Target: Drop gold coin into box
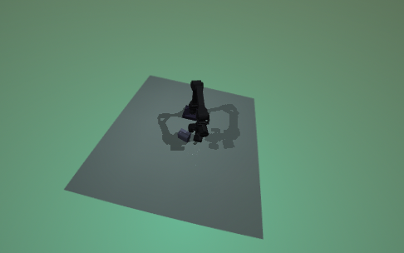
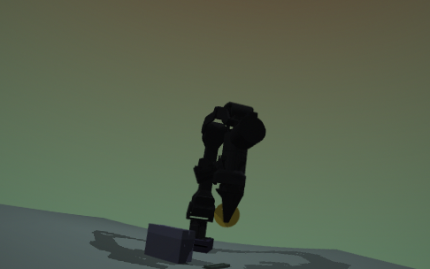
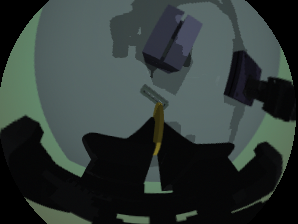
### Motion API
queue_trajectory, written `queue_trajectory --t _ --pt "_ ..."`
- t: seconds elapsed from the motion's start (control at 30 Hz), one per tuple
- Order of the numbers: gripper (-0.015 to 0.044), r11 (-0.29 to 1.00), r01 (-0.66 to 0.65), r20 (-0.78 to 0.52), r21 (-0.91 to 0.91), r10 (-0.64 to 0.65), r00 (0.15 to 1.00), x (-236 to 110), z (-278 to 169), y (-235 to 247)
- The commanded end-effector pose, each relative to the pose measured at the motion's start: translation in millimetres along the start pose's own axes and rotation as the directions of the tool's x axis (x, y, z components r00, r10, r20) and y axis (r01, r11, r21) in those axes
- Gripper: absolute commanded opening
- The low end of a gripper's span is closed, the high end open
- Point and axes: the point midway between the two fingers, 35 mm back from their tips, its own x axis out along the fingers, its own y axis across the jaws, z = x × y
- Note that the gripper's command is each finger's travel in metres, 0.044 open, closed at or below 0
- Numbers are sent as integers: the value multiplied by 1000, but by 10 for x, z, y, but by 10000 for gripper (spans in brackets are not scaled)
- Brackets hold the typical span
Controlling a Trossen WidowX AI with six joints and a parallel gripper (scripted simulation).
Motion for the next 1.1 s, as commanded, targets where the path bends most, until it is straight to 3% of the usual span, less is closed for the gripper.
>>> queue_trajectory --t 0.0,0.2,1.07 --pt "0 989 -1 2 150 1 1000 -4 -11 21" --pt "0 954 -1 1 299 1 1000 -5 -19 31" --pt "0 954 -3 6 299 1 1000 -10 494 26"
